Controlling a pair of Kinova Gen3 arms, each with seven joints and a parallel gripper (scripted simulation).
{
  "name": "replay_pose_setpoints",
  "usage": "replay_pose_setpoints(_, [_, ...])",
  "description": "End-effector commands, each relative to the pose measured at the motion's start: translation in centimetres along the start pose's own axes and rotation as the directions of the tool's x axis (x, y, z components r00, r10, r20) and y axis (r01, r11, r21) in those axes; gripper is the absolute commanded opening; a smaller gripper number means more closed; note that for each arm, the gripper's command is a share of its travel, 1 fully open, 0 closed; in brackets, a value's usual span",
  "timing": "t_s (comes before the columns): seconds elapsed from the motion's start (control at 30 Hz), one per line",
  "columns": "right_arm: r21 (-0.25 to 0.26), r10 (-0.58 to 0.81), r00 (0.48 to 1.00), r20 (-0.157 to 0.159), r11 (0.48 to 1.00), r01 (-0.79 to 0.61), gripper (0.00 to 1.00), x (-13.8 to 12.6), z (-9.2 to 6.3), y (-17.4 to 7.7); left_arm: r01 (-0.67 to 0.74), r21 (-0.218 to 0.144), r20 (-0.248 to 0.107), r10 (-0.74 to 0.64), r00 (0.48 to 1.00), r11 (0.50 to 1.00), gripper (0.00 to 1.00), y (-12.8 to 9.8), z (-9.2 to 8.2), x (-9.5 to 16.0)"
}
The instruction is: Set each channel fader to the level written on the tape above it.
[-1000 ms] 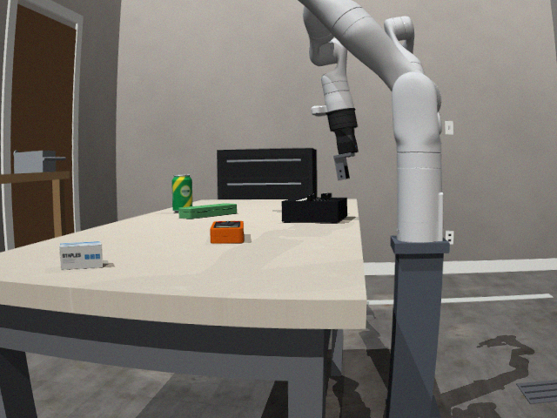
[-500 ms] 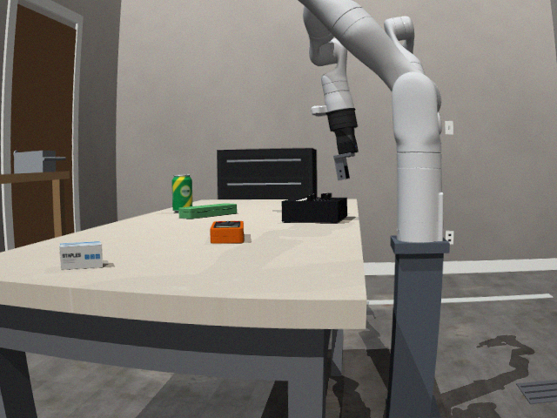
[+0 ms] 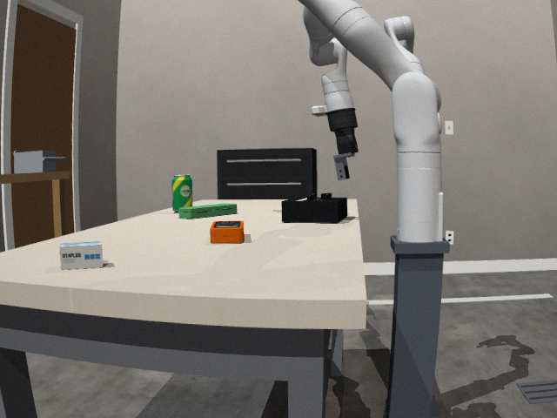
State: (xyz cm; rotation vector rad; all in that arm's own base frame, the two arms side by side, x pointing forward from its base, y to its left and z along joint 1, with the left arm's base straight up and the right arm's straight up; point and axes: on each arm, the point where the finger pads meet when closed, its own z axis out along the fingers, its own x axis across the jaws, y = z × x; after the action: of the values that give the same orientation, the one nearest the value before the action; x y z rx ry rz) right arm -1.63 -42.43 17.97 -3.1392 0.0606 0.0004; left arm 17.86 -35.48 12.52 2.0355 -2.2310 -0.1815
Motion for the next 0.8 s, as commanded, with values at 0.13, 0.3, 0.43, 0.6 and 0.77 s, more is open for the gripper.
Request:
replay_pose_setpoints(0.13, [-0.002, 0.000, 1.000, 0.000, 1.000, 0.000, 1.00, 0.00, -0.07, 0.04, 0.000, 0.001, -0.001, 0.000, 1.000, 1.000, 1.00, -0.01, -0.05, 0.04])
replay_pose_setpoints(0.3, [-0.002, 0.000, 1.000, 0.000, 1.000, 0.000, 1.00, 0.00, -0.07, 0.04, 0.000, 0.001, -0.001, 0.000, 1.000, 1.000, 1.00, -0.01, -0.05, 0.04])
replay_pose_setpoints(0.43, [-0.002, 0.000, 1.000, 0.000, 1.000, 0.000, 1.00, 0.00, -0.07, 0.04, 0.000, 0.001, -0.001, 0.000, 1.000, 1.000, 1.00, -0.01, -0.05, 0.04])
replay_pose_setpoints(0.6, [-0.002, 0.000, 1.000, 0.000, 1.000, 0.000, 1.00, 0.00, -0.07, 0.04, 0.000, 0.001, -0.001, 0.000, 1.000, 1.000, 1.00, -0.01, -0.06, 0.04])
replay_pose_setpoints(0.77, [-0.002, 0.000, 1.000, 0.000, 1.000, 0.000, 1.00, 0.00, -0.07, 0.04, 0.005, 0.002, -0.001, -0.005, 1.000, 1.000, 1.00, -0.04, -0.07, 0.03])
